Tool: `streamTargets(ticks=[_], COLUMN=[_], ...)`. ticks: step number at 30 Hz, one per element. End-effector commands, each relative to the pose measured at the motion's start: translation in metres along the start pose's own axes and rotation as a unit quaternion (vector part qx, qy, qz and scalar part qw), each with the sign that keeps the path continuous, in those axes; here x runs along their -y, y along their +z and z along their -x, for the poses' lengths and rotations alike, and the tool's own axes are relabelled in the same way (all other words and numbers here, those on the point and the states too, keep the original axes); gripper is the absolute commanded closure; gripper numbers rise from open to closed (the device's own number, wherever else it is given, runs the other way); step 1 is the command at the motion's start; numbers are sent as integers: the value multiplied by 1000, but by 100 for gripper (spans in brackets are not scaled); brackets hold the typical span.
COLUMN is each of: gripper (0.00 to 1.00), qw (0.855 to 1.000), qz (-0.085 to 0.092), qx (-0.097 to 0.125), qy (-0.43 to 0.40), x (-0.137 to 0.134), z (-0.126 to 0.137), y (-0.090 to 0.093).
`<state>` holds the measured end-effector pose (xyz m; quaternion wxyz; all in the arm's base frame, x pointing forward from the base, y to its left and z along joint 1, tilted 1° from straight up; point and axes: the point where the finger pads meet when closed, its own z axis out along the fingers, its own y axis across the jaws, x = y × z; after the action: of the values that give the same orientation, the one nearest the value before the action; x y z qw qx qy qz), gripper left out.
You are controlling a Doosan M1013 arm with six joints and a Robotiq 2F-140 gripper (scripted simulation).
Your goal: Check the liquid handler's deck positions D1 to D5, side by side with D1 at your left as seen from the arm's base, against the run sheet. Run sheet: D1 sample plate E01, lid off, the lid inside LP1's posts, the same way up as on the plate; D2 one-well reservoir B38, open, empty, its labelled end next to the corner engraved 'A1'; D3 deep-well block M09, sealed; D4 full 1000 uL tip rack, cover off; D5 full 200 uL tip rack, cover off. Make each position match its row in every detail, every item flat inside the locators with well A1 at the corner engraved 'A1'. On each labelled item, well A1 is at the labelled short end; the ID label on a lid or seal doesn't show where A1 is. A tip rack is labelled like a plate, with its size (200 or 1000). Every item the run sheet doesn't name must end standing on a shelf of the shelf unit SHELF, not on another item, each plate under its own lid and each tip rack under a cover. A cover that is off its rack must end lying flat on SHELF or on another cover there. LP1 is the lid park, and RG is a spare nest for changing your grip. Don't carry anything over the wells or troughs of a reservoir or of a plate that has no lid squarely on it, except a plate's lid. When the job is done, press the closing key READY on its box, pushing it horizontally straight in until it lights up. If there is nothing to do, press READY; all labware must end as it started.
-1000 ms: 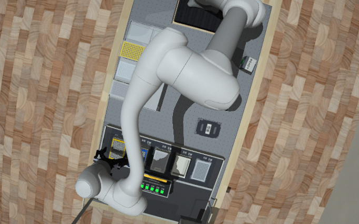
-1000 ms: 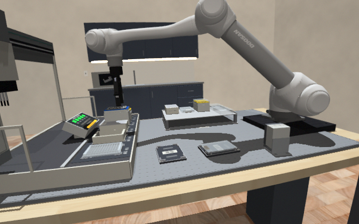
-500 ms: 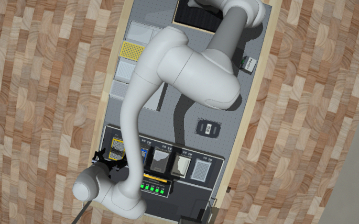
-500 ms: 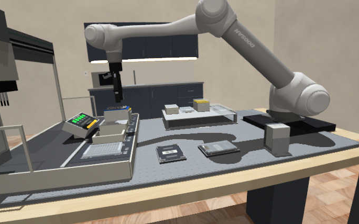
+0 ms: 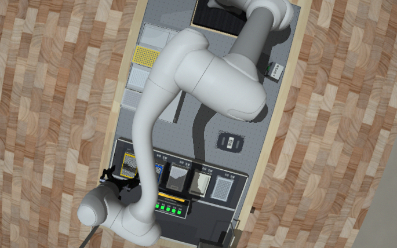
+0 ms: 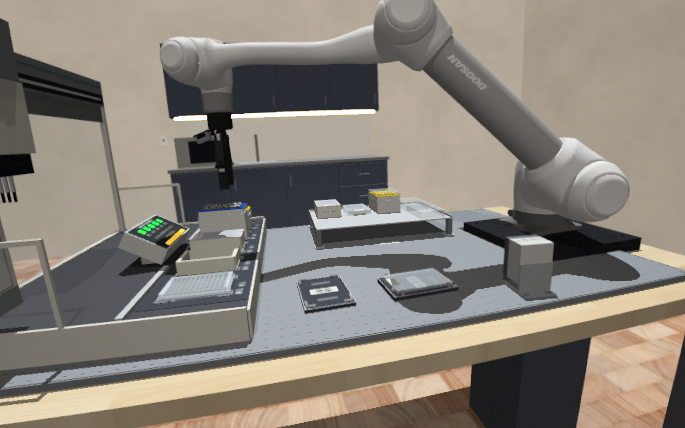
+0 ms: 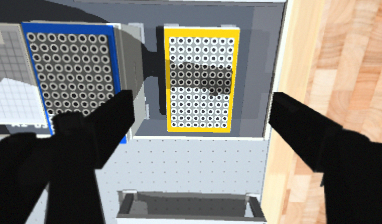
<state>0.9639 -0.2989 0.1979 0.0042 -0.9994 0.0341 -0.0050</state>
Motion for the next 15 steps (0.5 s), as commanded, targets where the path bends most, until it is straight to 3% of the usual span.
streamTargets(ticks=[1,15], gripper=[21,21], qw=[1000,1000], qz=[-2,-2], qx=[-3,-3], qy=[3,3], x=[0,0], z=[0,0], y=[-13,-32])
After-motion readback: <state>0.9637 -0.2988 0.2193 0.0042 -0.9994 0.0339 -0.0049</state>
